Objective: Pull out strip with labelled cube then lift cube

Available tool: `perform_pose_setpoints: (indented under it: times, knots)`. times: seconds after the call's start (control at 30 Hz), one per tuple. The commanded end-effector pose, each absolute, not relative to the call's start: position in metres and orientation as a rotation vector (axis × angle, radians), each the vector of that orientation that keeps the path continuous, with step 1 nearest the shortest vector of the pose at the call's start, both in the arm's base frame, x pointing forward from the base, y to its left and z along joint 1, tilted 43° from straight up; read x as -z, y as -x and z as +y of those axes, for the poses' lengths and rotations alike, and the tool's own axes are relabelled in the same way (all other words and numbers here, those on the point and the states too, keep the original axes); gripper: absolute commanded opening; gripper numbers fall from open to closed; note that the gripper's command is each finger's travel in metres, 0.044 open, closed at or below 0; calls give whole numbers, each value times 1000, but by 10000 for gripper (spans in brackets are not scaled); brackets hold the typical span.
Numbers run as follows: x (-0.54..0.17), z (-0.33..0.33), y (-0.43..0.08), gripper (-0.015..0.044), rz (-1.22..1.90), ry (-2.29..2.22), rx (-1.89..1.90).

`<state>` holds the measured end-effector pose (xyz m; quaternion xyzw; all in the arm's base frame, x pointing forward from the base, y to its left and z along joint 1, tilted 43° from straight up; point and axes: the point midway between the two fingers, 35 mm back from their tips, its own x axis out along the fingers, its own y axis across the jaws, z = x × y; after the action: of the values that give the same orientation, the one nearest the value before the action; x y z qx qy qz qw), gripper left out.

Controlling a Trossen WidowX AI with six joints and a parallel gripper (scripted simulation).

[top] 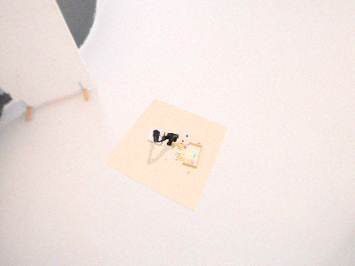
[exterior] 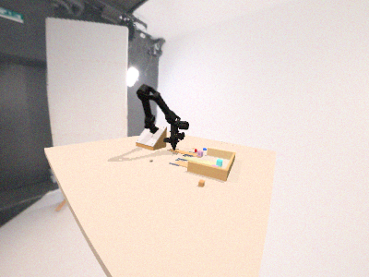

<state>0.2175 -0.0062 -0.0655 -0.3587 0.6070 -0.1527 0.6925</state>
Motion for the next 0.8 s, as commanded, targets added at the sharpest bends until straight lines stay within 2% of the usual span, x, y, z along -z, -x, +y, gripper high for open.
perform_pose_setpoints:
  times: [0.0, 0.77]
  knots:
    - [68, -14, -202, 0, 1390, 810, 349]
    - [68, -18, -193, 0, 1391, 810, 348]
